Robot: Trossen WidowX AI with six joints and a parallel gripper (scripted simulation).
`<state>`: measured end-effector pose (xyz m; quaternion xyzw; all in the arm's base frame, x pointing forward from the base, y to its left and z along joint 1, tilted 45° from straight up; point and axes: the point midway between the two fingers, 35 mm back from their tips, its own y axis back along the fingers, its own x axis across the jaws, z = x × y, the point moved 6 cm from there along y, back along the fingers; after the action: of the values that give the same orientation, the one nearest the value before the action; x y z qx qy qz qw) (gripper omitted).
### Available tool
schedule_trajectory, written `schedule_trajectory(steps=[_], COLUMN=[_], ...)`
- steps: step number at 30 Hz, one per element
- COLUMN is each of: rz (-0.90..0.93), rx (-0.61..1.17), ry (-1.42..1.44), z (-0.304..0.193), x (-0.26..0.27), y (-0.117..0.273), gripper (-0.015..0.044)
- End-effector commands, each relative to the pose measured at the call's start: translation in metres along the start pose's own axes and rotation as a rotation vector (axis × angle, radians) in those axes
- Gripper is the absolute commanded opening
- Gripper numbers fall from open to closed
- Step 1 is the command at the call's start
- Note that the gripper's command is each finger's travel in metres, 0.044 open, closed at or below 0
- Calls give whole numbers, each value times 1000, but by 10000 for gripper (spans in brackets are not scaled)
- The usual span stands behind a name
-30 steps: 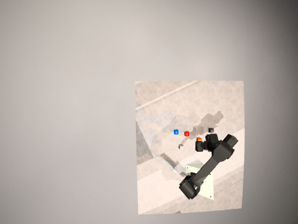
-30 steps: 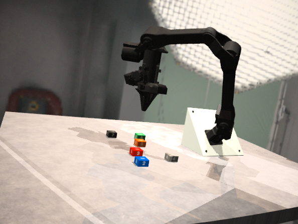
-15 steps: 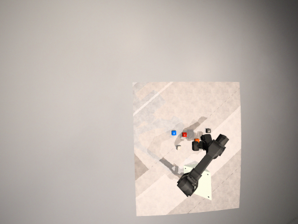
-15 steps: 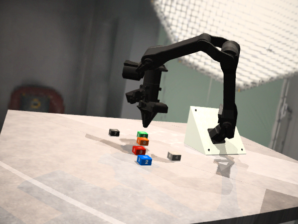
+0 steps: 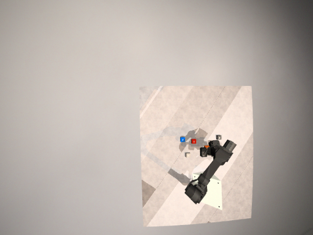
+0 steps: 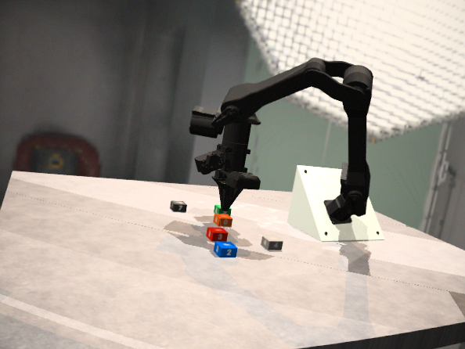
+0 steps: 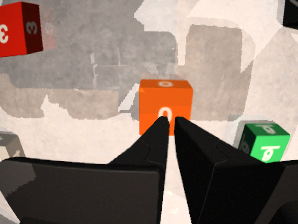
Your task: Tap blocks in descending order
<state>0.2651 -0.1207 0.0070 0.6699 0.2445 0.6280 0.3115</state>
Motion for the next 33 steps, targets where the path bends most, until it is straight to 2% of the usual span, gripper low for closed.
schedule_trajectory(steps=[1, 13, 16, 20, 22, 27, 33], rz=[5, 6, 4, 4, 1, -8, -1], rx=[-3, -3, -2, -3, -3, -5, -4], ry=[-5, -5, -5, -5, -6, -10, -10], z=[0, -1, 0, -1, 3, 16, 0], x=[0, 1, 0, 0, 12, 96, 190], y=[-7, -18, 9, 13, 18, 51, 78], gripper=[20, 20, 20, 20, 72, 204, 361])
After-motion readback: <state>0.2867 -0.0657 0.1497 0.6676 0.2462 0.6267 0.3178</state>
